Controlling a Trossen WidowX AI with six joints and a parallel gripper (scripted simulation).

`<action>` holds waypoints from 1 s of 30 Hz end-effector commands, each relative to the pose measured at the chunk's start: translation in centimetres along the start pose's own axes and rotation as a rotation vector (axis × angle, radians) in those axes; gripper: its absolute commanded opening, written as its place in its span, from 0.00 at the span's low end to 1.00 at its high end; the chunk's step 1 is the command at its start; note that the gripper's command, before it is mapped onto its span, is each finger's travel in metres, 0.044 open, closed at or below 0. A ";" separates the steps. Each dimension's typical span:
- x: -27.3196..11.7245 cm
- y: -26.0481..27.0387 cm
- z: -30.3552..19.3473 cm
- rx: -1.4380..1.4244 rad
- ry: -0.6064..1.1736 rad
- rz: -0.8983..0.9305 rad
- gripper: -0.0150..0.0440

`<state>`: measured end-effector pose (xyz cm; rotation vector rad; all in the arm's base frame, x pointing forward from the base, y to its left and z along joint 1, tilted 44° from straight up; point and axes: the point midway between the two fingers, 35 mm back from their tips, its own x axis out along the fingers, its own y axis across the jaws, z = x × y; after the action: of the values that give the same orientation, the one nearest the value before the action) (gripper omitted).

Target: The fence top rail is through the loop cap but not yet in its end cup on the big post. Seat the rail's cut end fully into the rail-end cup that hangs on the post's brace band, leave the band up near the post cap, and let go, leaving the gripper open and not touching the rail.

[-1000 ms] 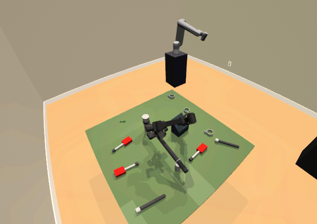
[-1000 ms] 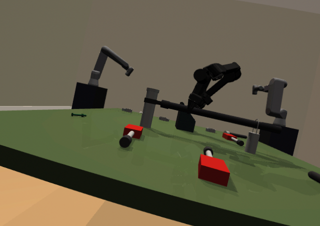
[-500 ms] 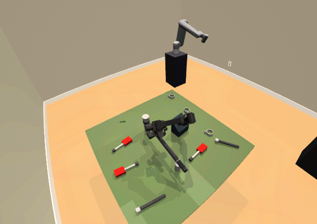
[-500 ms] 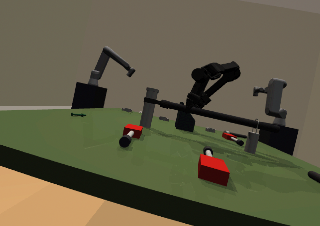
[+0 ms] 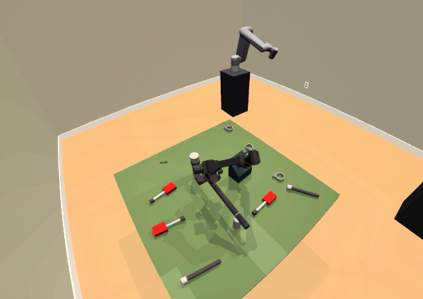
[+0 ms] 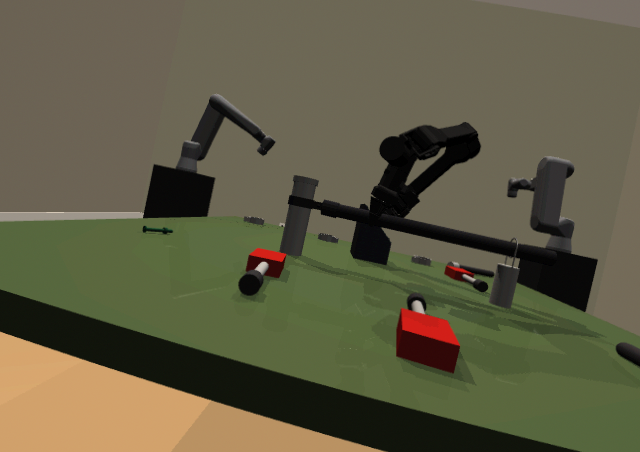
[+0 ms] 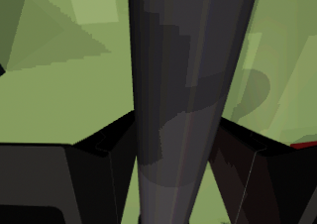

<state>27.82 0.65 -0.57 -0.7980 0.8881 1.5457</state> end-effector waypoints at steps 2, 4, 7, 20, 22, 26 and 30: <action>-0.2 -0.1 -0.7 0.004 0.014 -0.006 0.25; -0.2 -0.1 -0.8 0.004 0.014 -0.006 0.25; -0.2 -0.2 -0.9 0.004 0.014 -0.006 0.25; 0.2 0.0 -0.6 -0.001 -0.004 0.004 0.25; 0.2 0.0 -0.6 -0.001 -0.004 0.004 0.25; 0.2 0.0 -0.6 -0.001 -0.004 0.004 0.30; 0.2 0.0 -0.6 -0.001 -0.004 0.004 0.48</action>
<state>27.82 0.24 -1.00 -0.7935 0.8870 1.5518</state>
